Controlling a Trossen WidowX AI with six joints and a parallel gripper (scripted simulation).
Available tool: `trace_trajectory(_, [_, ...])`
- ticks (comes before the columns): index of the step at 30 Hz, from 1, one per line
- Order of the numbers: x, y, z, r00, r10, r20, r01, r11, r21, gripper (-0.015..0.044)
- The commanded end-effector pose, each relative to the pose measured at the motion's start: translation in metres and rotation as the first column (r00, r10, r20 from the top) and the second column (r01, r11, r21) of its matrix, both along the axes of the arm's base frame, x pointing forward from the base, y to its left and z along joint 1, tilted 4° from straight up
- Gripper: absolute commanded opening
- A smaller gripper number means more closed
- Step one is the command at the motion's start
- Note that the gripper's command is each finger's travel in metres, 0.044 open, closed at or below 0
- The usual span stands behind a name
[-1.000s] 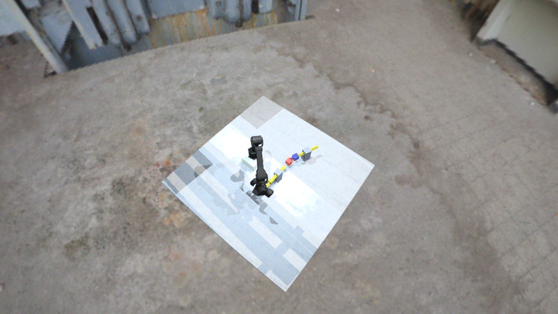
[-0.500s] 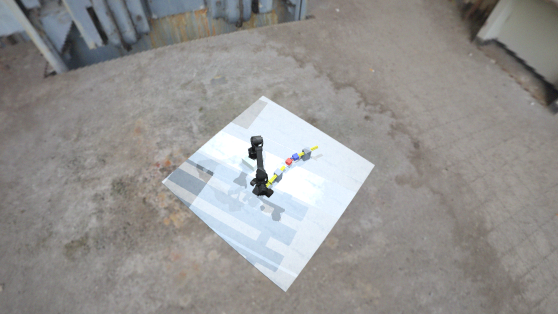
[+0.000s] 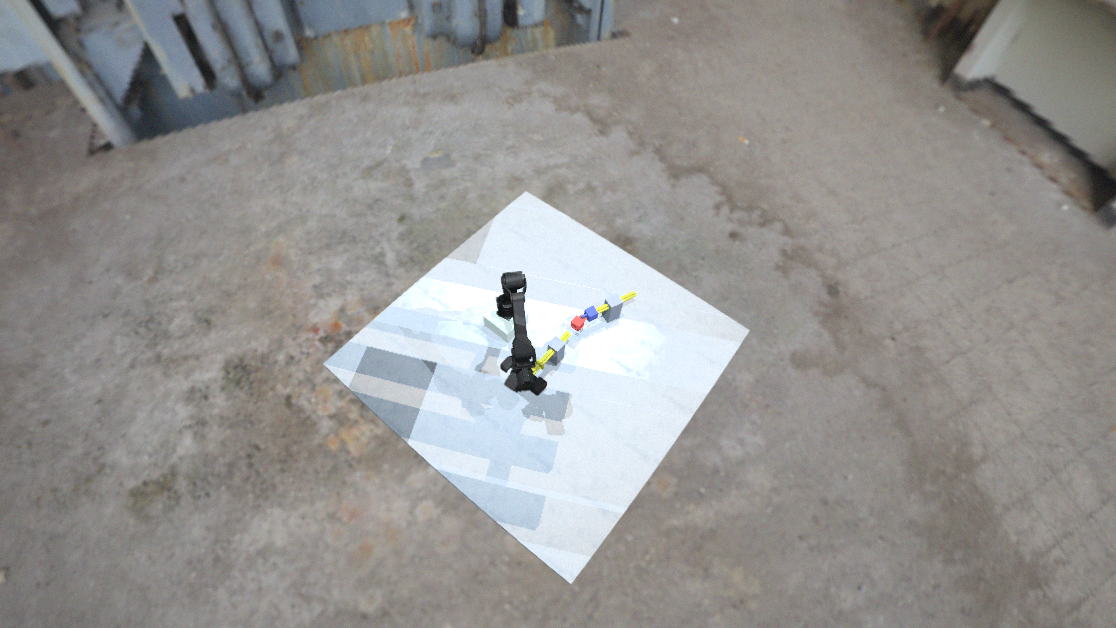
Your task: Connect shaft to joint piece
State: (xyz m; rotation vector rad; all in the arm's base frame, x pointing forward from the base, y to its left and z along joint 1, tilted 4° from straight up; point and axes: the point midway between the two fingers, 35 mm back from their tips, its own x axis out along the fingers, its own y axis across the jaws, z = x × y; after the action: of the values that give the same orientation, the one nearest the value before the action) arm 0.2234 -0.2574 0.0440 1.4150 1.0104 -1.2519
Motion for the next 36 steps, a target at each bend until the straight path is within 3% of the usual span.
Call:
trace_trajectory(1, [0.0, 0.0, 0.0, 1.0, 0.0, 0.0, 0.0, 1.0, 0.0, 0.0067])
trace_trajectory(15, [0.0, 0.001, -0.001, 0.999, -0.002, -0.044, 0.002, 1.0, 0.011, 0.0067])
trace_trajectory(23, [0.0, 0.001, 0.0, 1.0, 0.001, -0.028, -0.001, 1.0, 0.006, 0.0])
trace_trajectory(36, [0.003, 0.013, 0.0, 0.999, -0.001, -0.042, 0.002, 1.0, 0.011, 0.0])
